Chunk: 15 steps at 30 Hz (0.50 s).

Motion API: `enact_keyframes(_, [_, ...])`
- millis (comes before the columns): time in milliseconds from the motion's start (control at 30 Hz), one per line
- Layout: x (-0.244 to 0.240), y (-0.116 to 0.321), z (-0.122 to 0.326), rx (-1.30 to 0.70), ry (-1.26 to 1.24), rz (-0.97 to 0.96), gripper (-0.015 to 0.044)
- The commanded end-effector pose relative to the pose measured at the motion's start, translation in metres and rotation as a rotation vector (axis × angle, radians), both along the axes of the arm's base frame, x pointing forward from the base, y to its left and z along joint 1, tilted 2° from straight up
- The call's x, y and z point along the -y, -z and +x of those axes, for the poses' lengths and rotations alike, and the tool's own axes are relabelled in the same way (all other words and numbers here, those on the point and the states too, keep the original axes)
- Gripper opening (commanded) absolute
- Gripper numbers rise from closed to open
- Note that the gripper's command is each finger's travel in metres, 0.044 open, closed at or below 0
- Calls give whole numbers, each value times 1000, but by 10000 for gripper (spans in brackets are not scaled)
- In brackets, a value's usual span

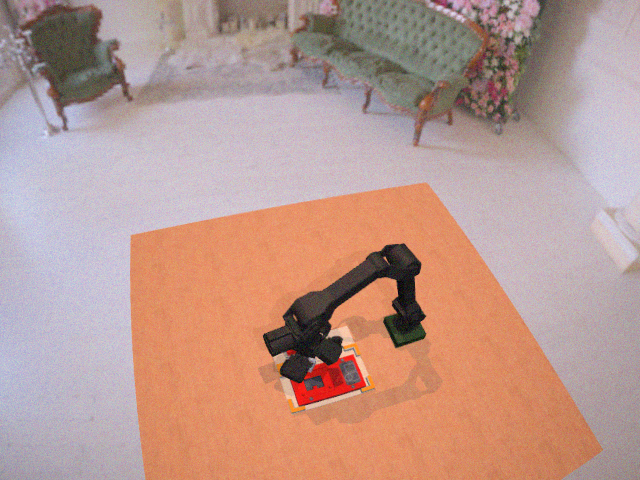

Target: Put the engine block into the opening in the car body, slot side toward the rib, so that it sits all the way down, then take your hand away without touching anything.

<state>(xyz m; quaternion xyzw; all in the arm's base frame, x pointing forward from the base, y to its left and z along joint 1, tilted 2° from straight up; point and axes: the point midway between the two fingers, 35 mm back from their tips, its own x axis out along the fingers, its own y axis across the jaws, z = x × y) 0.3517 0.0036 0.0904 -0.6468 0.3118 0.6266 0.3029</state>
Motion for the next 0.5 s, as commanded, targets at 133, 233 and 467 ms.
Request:
enact_keyframes(133, [-18,7,-1,-5,-286,-6,0])
enact_keyframes(233, [-25,9,-1,-8,-390,-8,0])
enact_keyframes(467, [-40,15,-2,-13,-633,-12,0])
